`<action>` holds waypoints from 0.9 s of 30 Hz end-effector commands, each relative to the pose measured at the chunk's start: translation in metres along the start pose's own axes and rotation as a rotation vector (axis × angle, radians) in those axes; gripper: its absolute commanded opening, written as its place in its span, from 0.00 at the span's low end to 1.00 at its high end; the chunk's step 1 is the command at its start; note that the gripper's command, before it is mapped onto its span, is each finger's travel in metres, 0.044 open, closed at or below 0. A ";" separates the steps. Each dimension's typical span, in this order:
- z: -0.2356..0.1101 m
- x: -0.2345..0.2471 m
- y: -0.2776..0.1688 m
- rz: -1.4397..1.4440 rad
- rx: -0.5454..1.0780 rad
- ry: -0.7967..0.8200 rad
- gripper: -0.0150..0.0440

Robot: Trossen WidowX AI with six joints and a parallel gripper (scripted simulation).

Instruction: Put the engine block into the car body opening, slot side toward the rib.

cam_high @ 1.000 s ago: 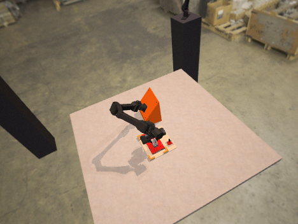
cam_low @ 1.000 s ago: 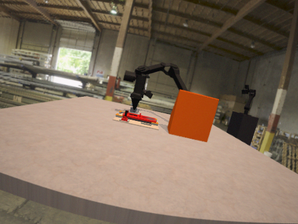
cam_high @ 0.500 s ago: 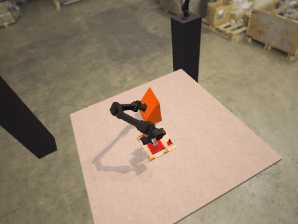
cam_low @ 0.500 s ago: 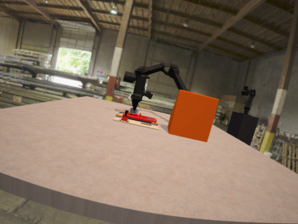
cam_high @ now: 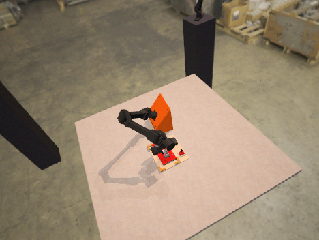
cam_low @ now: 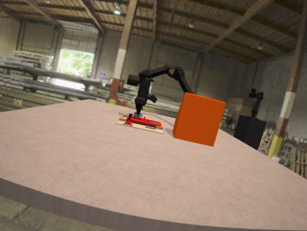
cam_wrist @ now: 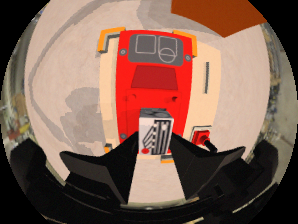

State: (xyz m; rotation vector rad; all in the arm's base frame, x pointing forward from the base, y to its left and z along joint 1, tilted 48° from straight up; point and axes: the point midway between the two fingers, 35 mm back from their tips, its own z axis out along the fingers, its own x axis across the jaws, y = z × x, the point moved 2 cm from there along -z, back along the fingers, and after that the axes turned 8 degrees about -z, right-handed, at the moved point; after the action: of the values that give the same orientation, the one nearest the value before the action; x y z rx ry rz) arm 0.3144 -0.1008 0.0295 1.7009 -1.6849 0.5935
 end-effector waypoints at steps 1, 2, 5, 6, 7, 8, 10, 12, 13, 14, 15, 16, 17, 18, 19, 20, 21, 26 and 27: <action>0.001 0.000 0.000 -0.004 0.001 0.004 0.52; 0.001 0.000 0.000 -0.006 0.001 0.004 0.52; 0.002 0.000 0.000 -0.012 0.001 0.004 0.52; 0.003 0.000 0.000 -0.013 0.001 0.004 0.52; 0.003 0.000 0.000 -0.014 0.001 0.004 0.52; 0.003 0.000 0.000 -0.014 0.001 0.004 0.52; 0.004 0.000 0.000 -0.014 0.001 0.004 0.52; 0.004 0.000 0.000 -0.013 0.001 0.004 0.52; 0.005 0.000 0.000 -0.012 0.001 0.004 0.52; 0.005 0.000 0.000 -0.012 0.001 0.004 0.52; 0.005 0.000 0.000 -0.012 0.001 0.004 0.52; 0.006 0.000 0.000 -0.011 0.001 0.004 0.52; 0.006 0.000 0.000 -0.011 0.001 0.004 0.52; 0.006 0.000 0.000 -0.011 0.001 0.004 0.52; 0.006 0.000 0.000 -0.011 0.001 0.004 0.52; 0.007 0.000 0.000 -0.011 0.001 0.004 0.52; 0.007 0.000 0.000 -0.011 0.001 0.004 0.52; 0.008 0.000 0.000 -0.011 0.001 0.004 0.52; 0.009 0.000 0.000 -0.011 0.001 0.004 0.52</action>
State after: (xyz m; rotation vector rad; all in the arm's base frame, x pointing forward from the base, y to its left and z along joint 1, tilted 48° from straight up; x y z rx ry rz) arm 0.3134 -0.1065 0.0241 1.7051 -1.6791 0.5911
